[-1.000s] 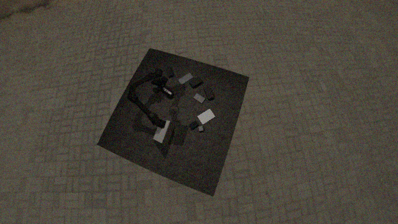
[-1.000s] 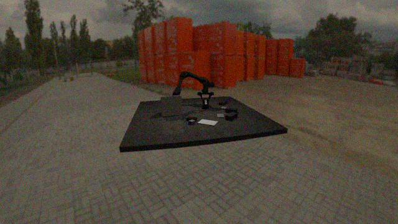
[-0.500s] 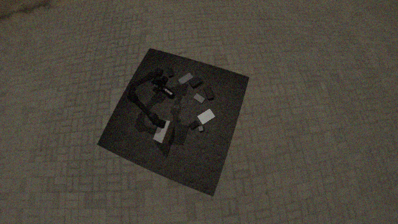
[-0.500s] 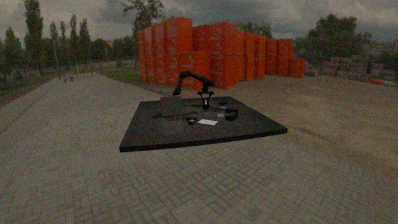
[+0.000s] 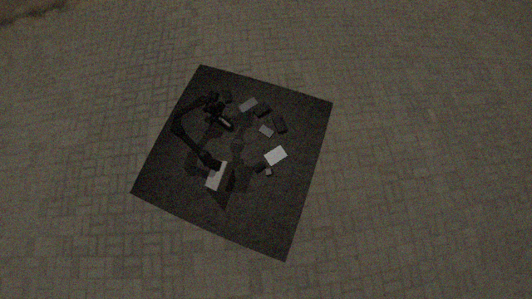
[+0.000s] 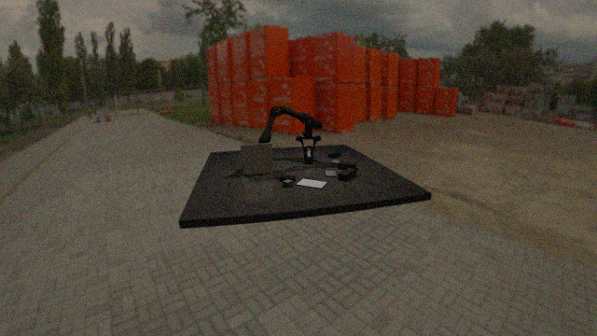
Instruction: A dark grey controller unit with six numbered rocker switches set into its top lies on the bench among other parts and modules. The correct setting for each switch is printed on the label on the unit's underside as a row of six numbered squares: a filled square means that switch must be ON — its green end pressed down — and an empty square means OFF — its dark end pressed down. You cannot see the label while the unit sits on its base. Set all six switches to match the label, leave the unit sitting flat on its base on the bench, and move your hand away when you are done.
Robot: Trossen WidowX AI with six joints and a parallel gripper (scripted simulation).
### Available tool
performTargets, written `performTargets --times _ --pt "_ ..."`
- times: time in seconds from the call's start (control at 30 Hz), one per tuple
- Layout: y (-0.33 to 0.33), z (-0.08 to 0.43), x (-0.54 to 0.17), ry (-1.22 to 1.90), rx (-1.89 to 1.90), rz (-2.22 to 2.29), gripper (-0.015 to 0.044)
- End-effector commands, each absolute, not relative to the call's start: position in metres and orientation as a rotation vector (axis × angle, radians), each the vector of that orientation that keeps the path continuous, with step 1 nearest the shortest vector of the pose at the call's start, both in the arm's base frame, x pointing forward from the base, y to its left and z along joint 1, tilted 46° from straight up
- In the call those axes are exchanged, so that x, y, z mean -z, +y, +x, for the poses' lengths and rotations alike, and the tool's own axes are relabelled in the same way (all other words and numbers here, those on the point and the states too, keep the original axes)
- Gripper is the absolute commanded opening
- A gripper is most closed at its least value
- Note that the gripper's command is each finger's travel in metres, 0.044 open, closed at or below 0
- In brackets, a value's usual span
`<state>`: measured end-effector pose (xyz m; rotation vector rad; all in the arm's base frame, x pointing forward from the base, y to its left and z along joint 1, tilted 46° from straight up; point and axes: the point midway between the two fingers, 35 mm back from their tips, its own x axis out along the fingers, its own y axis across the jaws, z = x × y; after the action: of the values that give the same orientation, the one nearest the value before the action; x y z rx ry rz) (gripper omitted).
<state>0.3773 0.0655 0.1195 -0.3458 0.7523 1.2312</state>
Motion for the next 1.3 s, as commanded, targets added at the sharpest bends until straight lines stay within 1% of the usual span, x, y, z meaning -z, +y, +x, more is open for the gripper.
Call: performTargets --times 0.0,1.27 --pt "0.059 0.376 -0.119 0.76 -1.224 -0.349 0.0336" --pt "0.03 0.366 -0.114 0.762 -1.223 -0.35 0.0336"
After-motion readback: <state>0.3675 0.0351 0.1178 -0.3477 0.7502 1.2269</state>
